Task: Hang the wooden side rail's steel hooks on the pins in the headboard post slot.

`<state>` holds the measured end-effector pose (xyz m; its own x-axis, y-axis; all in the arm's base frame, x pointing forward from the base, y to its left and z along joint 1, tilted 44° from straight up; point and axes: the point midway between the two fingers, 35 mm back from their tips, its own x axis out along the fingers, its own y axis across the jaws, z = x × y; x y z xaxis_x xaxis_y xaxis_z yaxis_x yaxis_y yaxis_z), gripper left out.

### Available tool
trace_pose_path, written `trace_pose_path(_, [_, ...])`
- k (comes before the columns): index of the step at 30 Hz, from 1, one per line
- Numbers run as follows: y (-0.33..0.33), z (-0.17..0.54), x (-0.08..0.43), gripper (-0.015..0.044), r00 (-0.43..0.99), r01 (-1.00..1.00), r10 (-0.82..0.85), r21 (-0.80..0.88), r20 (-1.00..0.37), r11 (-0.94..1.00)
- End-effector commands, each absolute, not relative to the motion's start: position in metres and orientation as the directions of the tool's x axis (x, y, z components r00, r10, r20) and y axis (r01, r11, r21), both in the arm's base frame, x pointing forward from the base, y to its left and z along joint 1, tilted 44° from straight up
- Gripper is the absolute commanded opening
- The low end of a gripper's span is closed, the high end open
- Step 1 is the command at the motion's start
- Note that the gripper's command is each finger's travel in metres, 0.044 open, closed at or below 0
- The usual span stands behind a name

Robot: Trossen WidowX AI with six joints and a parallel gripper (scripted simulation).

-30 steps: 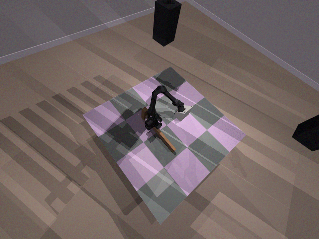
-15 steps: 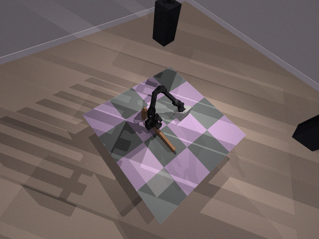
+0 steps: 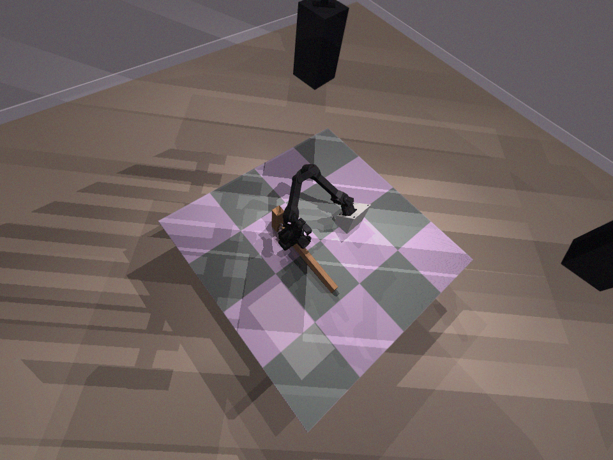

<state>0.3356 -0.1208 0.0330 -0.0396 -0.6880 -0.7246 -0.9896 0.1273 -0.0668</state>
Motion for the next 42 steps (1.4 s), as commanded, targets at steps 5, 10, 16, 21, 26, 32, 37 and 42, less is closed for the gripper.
trace_pose_path(5, [-0.1219, 0.0375, 0.3384, 0.0000, -0.029, -0.989, -0.690, -0.077, -0.723, 0.123])
trace_pose_path(10, [-0.1224, 0.0376, 0.3380, 0.0000, -0.029, -0.989, -0.690, -0.077, -0.723, 0.123])
trace_pose_path(16, [-0.1226, 0.0383, 0.3373, 0.0000, -0.029, -0.989, -0.690, -0.077, -0.723, 0.123])
trace_pose_path(21, [-0.1227, 0.0389, 0.3367, 0.0000, -0.029, -0.989, -0.690, -0.077, -0.723, 0.123])
trace_pose_path(26, [-0.1230, 0.0394, 0.3368, 0.0000, -0.029, -0.989, -0.690, -0.077, -0.723, 0.123])
trace_pose_path(32, [-0.1234, 0.0401, 0.3374, 0.0000, -0.029, -0.989, -0.690, -0.077, -0.723, 0.123])
trace_pose_path(37, [-0.1239, 0.0405, 0.3379, 0.0000, -0.029, -0.989, -0.691, -0.077, -0.723, 0.123])
trace_pose_path(42, [-0.1244, 0.0409, 0.3382, 0.0000, -0.029, -0.989, -0.691, -0.077, -0.723, 0.123])
